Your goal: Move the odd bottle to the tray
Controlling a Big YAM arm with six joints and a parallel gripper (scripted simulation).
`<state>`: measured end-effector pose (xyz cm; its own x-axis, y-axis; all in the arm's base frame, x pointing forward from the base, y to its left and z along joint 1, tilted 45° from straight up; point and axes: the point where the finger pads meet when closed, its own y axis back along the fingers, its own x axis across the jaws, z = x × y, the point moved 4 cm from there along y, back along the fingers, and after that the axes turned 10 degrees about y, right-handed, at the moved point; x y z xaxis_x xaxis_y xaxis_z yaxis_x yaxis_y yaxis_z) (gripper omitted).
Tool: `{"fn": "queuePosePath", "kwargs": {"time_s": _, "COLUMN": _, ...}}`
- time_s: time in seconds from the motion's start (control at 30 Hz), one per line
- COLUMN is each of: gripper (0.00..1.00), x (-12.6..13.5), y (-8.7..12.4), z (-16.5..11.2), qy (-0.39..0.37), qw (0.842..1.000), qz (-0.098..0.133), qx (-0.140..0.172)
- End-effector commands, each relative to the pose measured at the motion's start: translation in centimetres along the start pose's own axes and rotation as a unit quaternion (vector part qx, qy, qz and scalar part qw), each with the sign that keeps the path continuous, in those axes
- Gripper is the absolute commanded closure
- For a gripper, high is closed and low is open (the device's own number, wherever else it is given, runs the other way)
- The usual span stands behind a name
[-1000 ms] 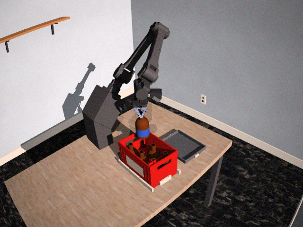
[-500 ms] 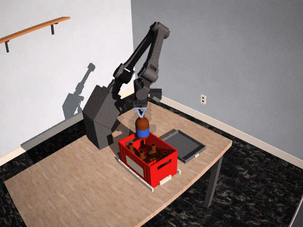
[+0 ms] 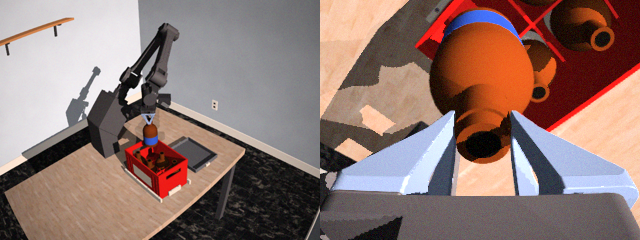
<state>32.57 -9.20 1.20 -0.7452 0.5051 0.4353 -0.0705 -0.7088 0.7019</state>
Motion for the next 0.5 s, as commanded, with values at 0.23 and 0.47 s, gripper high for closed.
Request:
{"fn": "queuePosePath", "kwargs": {"time_s": 0.23, "gripper": 1.0, "x": -1.58, "y": 2.86, "z": 1.19, "qy": 0.017, "qw": 0.999, "qz": -0.033, "qx": -0.006}}
{"fn": "queuePosePath", "kwargs": {"time_s": 0.47, "gripper": 1.0, "x": -1.57, "y": 3.17, "z": 1.18, "qy": 0.018, "qw": 0.999, "qz": -0.033, "qx": -0.006}}
